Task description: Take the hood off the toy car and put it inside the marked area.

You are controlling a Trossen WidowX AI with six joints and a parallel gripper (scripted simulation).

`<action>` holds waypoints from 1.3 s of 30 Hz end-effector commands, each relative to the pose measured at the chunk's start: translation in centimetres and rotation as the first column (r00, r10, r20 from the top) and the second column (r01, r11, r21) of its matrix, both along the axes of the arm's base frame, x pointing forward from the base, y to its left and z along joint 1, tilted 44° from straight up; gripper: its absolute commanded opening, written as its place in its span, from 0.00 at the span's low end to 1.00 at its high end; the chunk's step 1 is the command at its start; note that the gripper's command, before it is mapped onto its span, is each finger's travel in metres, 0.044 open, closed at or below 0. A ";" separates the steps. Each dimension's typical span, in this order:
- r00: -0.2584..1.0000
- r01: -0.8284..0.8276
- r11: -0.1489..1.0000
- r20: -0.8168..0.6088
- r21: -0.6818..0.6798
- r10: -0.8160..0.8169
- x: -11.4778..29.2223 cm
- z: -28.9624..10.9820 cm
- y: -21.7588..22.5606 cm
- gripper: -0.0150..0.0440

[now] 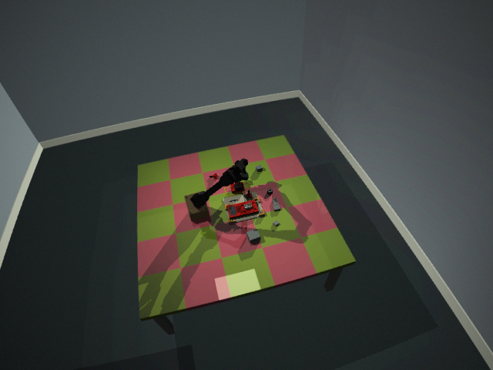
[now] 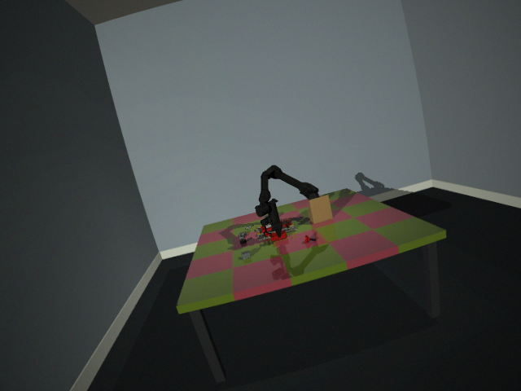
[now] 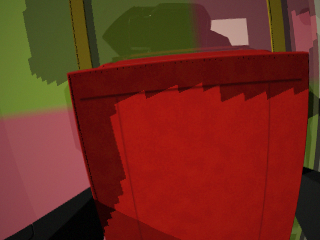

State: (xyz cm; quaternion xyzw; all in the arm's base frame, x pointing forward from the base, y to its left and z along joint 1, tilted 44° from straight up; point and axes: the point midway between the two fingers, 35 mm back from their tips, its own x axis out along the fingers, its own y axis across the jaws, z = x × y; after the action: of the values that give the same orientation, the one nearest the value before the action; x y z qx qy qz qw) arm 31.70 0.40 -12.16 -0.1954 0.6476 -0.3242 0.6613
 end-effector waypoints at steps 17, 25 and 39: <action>1.000 0.000 1.000 0.000 0.000 0.000 0.0 -0.4 -0.4 0.48; 1.000 0.000 1.000 0.000 0.000 0.000 0.0 -0.4 -0.4 0.83; 1.000 0.000 1.000 -0.002 -0.005 0.000 0.3 4.6 4.5 1.00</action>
State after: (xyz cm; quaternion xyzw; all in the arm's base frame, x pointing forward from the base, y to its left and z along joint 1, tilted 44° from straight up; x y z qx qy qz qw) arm 31.96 3.88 -8.82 -0.2009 0.6486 -0.3239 0.6588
